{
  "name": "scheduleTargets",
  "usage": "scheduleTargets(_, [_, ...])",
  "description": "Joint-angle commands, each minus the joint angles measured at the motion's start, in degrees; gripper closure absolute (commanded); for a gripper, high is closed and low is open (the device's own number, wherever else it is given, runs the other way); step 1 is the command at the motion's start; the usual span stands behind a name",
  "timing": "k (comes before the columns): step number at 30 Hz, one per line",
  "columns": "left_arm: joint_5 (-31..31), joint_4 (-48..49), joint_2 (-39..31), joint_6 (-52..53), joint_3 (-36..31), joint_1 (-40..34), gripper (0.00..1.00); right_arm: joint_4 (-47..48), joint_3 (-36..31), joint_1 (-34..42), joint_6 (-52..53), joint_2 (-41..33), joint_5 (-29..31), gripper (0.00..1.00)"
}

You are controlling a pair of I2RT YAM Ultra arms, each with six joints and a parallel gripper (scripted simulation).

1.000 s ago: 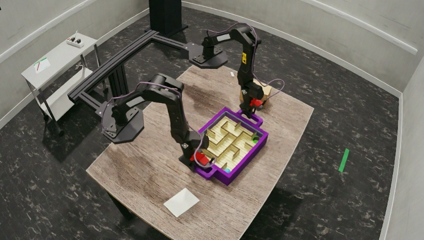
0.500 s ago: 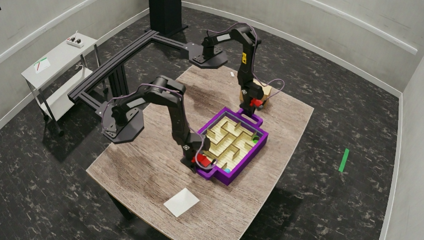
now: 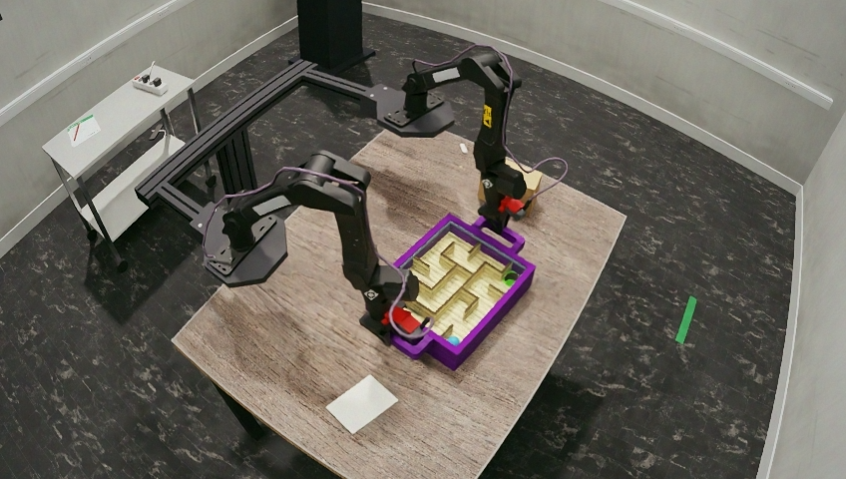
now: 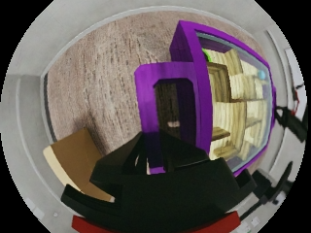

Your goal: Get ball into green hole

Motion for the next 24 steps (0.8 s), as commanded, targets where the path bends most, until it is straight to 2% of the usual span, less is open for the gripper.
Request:
scheduleTargets(1, [0.5, 0.3, -1.1, 0.5, 1.3, -0.1, 1.00, 0.6, 0.5, -0.1, -0.3, 0.0, -0.1, 0.61])
scheduleTargets(7, [0.5, 0.2, -1.2, 0.5, 1.5, -0.1, 1.00, 0.0, 0.0, -0.1, -0.3, 0.4, -0.3, 0.61])
scheduleTargets(8, [0.5, 0.1, -1.2, 0.5, 1.5, -0.1, 1.00, -0.1, -0.1, -0.1, -0.3, 0.5, -0.3, 1.00])
scheduleTargets(24, [0.6, -0.2, -1.2, 0.5, 1.5, -0.1, 1.00, 0.7, -1.3, -0.1, 0.5, 1.0, -0.7, 1.00])
